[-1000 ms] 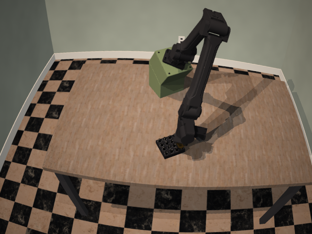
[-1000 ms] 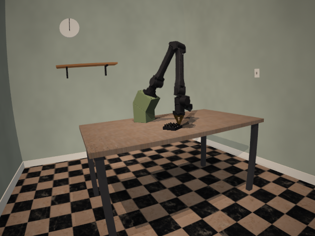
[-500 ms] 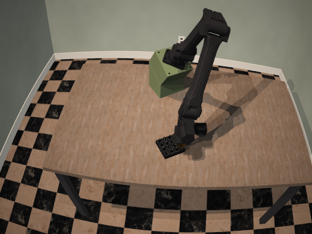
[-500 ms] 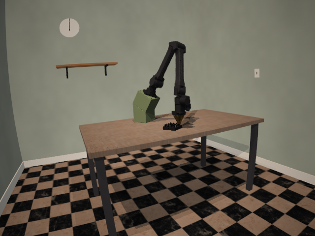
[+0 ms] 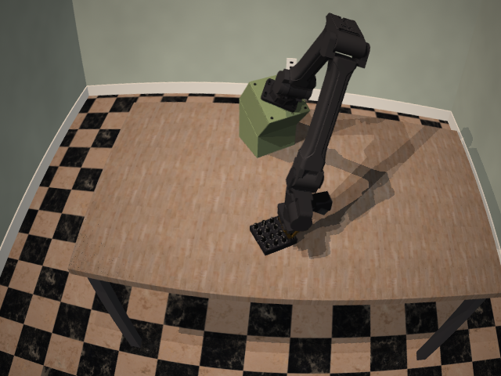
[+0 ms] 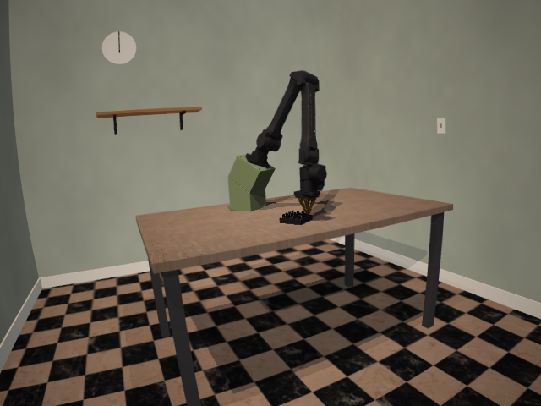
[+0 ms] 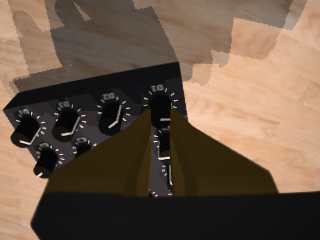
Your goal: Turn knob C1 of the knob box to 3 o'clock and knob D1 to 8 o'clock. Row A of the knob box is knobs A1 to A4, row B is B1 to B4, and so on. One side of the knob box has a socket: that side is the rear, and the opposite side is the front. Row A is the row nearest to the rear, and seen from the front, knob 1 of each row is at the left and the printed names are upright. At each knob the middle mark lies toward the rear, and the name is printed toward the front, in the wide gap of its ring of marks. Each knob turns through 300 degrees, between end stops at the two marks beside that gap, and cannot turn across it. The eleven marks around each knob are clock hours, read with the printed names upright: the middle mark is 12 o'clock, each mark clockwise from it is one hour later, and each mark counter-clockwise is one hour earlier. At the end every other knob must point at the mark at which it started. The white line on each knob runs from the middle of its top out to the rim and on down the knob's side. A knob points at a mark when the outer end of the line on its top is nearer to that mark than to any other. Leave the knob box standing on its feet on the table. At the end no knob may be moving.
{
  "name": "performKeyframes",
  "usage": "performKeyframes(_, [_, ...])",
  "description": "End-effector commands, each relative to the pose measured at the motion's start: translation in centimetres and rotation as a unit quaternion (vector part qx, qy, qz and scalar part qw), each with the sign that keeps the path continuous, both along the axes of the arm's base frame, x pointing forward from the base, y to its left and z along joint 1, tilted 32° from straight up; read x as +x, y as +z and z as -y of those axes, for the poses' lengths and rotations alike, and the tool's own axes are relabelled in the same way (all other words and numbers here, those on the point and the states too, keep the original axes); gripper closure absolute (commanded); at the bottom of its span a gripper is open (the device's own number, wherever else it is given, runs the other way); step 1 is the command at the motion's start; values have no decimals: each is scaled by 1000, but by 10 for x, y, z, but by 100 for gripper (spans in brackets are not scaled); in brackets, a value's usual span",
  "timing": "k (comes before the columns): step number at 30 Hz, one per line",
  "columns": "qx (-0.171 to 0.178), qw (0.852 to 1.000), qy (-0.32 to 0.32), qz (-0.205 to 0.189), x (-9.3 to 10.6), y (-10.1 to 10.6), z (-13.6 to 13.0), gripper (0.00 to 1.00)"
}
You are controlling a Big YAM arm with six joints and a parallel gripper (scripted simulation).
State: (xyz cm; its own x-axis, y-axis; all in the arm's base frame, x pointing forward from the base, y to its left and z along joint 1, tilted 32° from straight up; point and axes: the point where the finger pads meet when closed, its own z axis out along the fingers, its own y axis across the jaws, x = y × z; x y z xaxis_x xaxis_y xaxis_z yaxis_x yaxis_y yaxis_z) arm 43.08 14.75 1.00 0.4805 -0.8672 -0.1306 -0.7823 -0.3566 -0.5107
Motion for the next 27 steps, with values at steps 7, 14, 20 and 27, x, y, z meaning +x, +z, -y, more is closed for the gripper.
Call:
performKeyframes(7, [-17,998,52,34,9,8,-7,92])
performKeyframes(14, [-25,997,67,40,9,8,-7,92])
performKeyframes(20, [-27,996,71,42,9,8,-7,92])
performKeyframes(27, [-26,996,70,42,9,8,-7,92])
